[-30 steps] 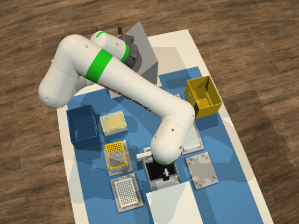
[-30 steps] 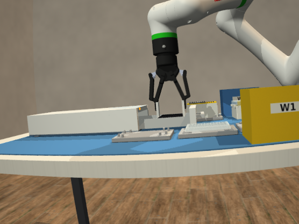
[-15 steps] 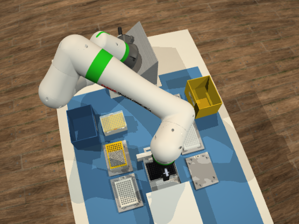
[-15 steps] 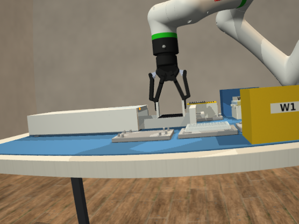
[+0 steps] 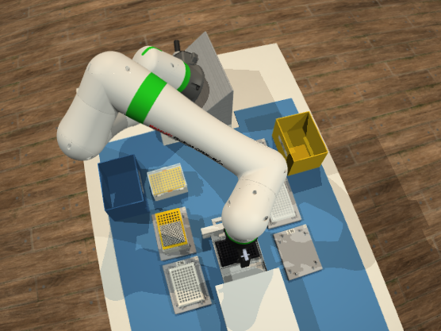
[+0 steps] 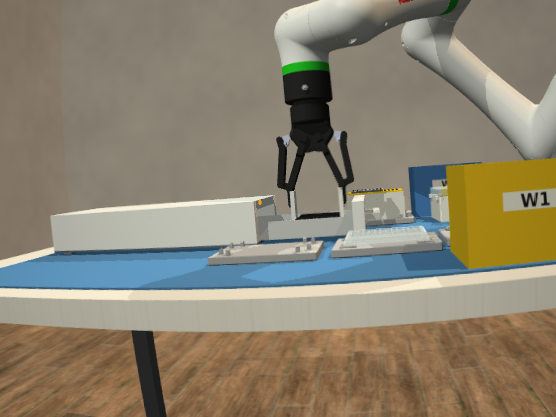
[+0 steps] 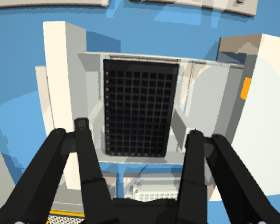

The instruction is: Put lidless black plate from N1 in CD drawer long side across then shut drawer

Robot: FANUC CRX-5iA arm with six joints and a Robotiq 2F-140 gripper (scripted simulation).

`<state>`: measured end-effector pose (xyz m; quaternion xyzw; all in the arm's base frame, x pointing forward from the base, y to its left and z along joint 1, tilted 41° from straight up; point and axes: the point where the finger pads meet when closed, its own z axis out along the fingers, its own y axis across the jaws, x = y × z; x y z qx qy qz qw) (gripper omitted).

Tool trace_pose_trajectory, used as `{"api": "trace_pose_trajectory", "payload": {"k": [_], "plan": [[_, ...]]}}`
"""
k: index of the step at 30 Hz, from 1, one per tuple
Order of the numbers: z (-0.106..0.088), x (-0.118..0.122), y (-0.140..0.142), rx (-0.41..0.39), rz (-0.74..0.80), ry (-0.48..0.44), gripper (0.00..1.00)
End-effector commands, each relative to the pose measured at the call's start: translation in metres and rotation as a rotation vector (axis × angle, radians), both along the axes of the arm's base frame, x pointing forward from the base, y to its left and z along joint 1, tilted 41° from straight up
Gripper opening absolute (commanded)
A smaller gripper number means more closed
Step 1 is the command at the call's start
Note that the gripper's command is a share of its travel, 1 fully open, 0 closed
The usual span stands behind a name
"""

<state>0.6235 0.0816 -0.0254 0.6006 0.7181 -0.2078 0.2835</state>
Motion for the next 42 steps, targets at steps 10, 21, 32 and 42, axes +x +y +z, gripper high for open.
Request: {"api": "trace_pose_trajectory", "payload": {"k": [10, 21, 32, 42], "plan": [[-0.0023, 0.0006, -0.0018, 0.000, 0.000, 0.000, 0.00], [-0.0050, 0.0012, -0.0041, 0.000, 0.000, 0.000, 0.00], [-0.0073, 0.0017, -0.0060, 0.000, 0.000, 0.000, 0.00], [-0.0093, 0.0021, -0.0077, 0.000, 0.000, 0.000, 0.00]]}}
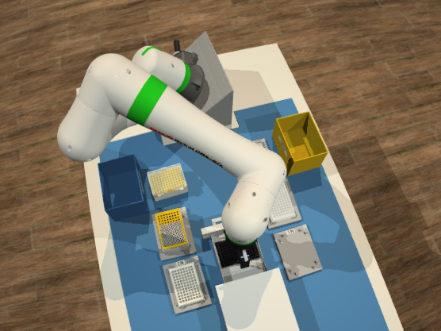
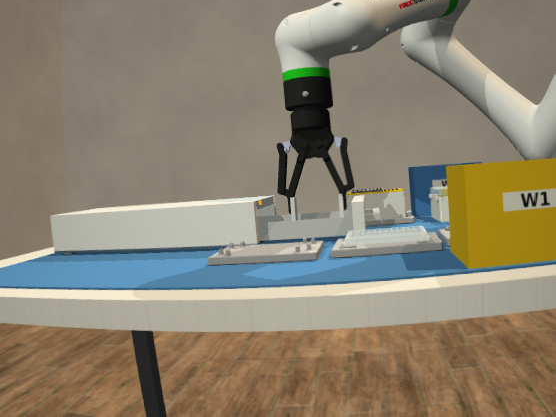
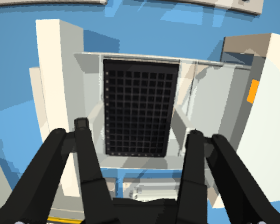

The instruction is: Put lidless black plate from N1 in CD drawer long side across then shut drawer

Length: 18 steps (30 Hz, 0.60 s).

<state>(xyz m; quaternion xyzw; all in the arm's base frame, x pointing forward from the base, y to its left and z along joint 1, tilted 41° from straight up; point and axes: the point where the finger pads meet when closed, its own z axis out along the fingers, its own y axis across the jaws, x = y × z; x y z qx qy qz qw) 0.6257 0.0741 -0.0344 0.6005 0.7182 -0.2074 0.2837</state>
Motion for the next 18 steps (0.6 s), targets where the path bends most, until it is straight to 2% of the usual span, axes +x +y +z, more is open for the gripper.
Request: {"api": "trace_pose_trajectory", "payload": {"k": [1, 18], "plan": [[-0.0005, 0.0001, -0.0003, 0.000, 0.000, 0.000, 0.00], [-0.0007, 0.0033, 0.0001, 0.000, 0.000, 0.000, 0.00]]}}
